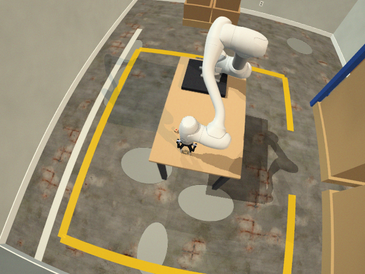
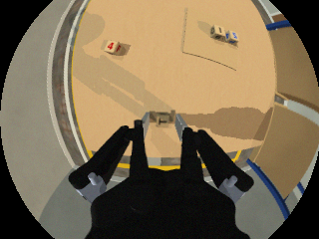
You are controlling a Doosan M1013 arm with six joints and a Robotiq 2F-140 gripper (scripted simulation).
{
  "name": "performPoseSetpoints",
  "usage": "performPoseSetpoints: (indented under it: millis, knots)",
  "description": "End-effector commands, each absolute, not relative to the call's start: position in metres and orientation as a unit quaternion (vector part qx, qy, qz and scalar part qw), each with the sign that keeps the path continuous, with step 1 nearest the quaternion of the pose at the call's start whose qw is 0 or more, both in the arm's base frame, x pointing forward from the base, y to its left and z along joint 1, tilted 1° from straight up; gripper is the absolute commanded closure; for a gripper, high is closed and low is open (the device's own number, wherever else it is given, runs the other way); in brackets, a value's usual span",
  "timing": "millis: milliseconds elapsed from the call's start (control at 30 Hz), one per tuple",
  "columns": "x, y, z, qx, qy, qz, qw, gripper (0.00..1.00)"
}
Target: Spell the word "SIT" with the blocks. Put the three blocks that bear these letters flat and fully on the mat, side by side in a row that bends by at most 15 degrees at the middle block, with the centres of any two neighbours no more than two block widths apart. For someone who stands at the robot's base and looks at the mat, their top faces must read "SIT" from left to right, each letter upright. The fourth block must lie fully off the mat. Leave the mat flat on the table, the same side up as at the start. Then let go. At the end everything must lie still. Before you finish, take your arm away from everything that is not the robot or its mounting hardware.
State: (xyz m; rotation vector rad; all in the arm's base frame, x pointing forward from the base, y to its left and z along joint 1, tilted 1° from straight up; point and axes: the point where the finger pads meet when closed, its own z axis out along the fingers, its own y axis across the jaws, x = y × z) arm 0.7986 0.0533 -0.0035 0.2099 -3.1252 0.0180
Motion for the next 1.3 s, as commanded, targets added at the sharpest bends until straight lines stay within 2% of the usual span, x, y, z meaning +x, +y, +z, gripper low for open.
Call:
performPoseSetpoints:
  millis: [0,467,500,1033,1067,1267]
  knots:
    - [0.7986,0.0534,-0.0062,0.067,-0.998,0.006,0.005,0.63]
    - [0.7986,0.0533,-0.0080,0.067,-0.998,0.006,0.005,0.63]
    - [0.7986,0.0533,-0.0080,0.067,-0.998,0.006,0.005,0.75]
    - [0.7986,0.0533,-0.0080,0.067,-0.998,0.006,0.005,0.75]
    - [0.7986,0.0533,-0.0080,0.067,-0.998,0.006,0.005,0.87]
    - [0.7986,0.0533,-0.0080,0.067,-0.998,0.006,0.005,0.87]
